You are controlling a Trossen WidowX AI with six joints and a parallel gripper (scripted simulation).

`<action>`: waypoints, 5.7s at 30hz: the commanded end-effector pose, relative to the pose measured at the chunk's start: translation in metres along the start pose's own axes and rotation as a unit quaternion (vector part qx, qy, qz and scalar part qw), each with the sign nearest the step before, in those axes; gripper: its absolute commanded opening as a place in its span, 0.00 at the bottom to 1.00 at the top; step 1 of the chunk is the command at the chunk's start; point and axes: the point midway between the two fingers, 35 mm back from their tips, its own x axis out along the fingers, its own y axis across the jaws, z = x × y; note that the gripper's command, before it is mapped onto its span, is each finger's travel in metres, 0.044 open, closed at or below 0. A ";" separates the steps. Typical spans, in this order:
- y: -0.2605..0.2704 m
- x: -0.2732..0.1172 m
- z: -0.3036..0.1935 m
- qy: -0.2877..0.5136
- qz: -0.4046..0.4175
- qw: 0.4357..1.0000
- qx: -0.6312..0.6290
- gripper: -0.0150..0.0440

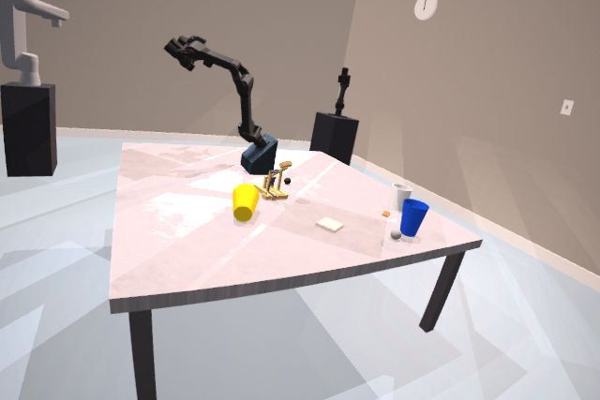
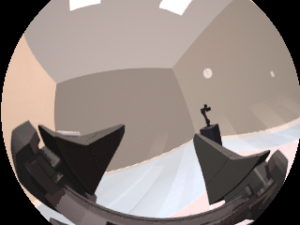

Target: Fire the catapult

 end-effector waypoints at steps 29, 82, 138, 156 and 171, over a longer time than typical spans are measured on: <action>0.028 -0.065 -0.156 0.257 0.140 0.928 -0.232 1.00; -0.137 -0.422 -0.224 0.480 0.578 0.382 -0.538 1.00; -0.486 -0.429 -0.001 -0.024 0.841 -0.262 -0.473 1.00; -0.515 -0.403 0.013 -0.101 0.837 -0.304 -0.443 0.69; -0.515 -0.403 0.013 -0.101 0.837 -0.304 -0.443 0.25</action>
